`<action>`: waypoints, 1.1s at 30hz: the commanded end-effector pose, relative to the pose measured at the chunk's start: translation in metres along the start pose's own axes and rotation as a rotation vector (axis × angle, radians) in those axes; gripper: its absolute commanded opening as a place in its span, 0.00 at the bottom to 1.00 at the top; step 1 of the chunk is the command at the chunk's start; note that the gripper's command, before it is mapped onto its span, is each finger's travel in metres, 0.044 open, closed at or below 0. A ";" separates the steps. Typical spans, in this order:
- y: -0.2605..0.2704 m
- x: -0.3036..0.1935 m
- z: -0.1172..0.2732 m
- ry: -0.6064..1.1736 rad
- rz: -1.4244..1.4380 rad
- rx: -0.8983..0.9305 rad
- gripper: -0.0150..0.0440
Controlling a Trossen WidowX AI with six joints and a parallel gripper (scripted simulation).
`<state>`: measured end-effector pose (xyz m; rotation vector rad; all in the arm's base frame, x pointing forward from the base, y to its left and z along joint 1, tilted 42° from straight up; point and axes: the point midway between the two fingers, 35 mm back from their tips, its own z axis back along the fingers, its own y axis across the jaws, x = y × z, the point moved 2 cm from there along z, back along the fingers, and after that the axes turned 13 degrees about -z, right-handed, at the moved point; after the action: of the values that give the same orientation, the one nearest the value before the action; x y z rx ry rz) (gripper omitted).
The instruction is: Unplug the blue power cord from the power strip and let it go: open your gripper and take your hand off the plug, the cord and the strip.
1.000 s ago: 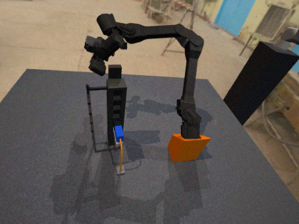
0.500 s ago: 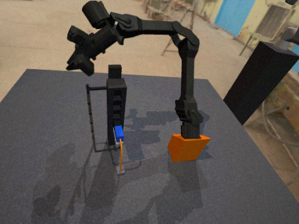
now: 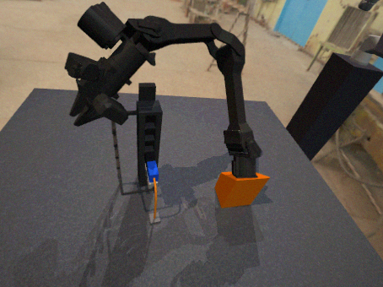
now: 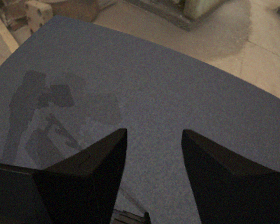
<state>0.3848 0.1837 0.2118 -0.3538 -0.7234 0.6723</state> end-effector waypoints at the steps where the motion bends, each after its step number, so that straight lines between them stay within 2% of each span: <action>1: 0.029 -0.007 -0.008 0.060 0.059 0.051 0.53; 6: 0.056 -0.025 -0.017 0.146 0.177 0.089 0.53; 10: 0.087 -0.060 -0.025 0.281 0.446 0.128 0.53; 14: 0.099 -0.081 -0.028 0.365 0.591 0.154 0.53; 22: 0.111 -0.178 -0.021 0.784 1.170 0.333 0.53; 33: 0.110 -0.179 -0.021 0.793 1.184 0.339 0.53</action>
<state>0.2517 0.1441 0.0523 -0.6737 0.4458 1.5990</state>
